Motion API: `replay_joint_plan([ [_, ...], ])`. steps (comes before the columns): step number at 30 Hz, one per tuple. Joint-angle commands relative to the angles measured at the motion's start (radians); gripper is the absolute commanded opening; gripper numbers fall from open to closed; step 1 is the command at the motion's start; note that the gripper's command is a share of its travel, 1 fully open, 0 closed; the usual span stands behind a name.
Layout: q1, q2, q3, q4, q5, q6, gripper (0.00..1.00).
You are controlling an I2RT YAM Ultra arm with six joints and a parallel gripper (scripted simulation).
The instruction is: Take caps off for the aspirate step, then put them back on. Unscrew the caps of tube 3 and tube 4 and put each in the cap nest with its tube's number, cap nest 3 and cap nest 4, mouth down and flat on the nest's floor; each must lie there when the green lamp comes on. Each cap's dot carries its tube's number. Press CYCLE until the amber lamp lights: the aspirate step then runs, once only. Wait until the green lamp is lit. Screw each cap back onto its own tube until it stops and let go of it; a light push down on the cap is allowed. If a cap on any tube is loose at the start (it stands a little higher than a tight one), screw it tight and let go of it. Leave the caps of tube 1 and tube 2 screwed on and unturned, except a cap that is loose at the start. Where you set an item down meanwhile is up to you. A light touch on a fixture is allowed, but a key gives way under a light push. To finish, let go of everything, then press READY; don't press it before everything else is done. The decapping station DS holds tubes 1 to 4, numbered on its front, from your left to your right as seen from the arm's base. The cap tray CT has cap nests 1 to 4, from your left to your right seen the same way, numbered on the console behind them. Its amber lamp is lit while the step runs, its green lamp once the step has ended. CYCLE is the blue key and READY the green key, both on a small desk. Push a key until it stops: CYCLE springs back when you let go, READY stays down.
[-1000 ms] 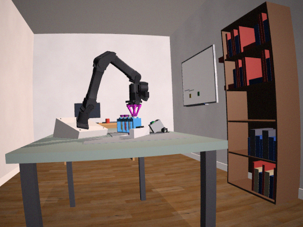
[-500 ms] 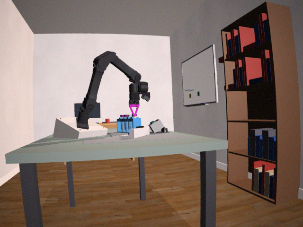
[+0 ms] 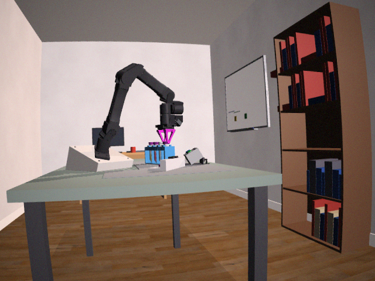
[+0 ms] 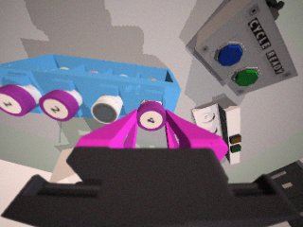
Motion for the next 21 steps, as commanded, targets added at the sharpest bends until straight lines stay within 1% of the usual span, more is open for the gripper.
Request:
replay_joint_plan([
  [1, 0.002, -0.005, 0.005, 0.001, 0.001, -0.226, 0.0],
  [12, 0.002, -0.005, 0.006, -0.001, 0.001, -0.776, 0.0],
  [14, 0.002, -0.005, 0.006, -0.001, 0.001, -0.776, 0.0],
  [21, 0.002, -0.005, 0.006, -0.002, 0.001, -1.126, 0.0],
])
